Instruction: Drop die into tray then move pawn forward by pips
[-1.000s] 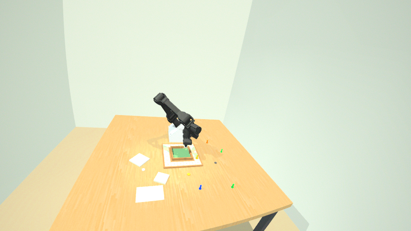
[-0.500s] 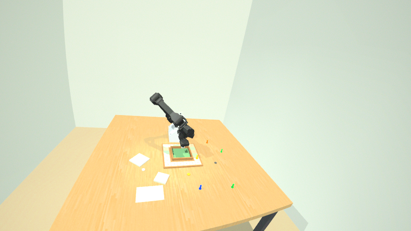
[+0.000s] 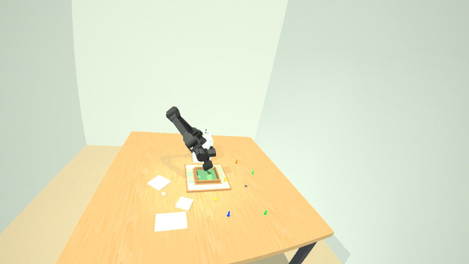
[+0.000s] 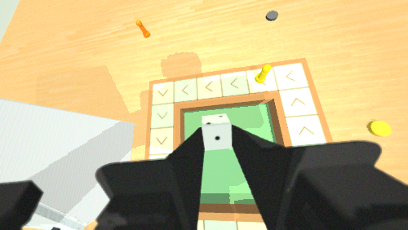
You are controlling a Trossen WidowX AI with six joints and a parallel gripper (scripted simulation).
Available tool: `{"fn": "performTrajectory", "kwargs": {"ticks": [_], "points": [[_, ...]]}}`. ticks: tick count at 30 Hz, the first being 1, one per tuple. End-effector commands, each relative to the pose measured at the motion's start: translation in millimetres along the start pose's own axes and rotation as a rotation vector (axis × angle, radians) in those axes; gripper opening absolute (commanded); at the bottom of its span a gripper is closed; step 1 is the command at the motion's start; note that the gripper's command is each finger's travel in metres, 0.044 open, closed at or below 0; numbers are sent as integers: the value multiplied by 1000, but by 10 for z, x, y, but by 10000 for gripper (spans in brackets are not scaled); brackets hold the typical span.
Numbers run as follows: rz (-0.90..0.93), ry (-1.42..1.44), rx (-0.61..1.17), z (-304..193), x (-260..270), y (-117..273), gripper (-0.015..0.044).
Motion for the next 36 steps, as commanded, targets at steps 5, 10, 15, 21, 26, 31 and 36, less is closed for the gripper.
{"fn": "performTrajectory", "kwargs": {"ticks": [5, 10, 15, 21, 26, 31, 36], "points": [[-20, 30, -241, -54, 8, -1, 0], [-25, 33, -261, -45, -37, 216, 0], [-25, 33, -261, -42, -80, 560, 0], [-25, 33, -261, -49, -46, 535, 0], [-25, 33, -261, -48, -61, 549, 0], [-24, 35, -256, -54, -56, 532, 0], [-24, 35, -256, -54, -56, 532, 26]]}}
Point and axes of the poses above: the point midway between the two fingers, 35 mm back from their tips, its own y axis back along the fingers, its own x axis across the jaws, z = x × y, the point moved 2 cm from there along y, back along the fingers, and after that the axes turned 15 degrees about -y, right-handed, at the moved point
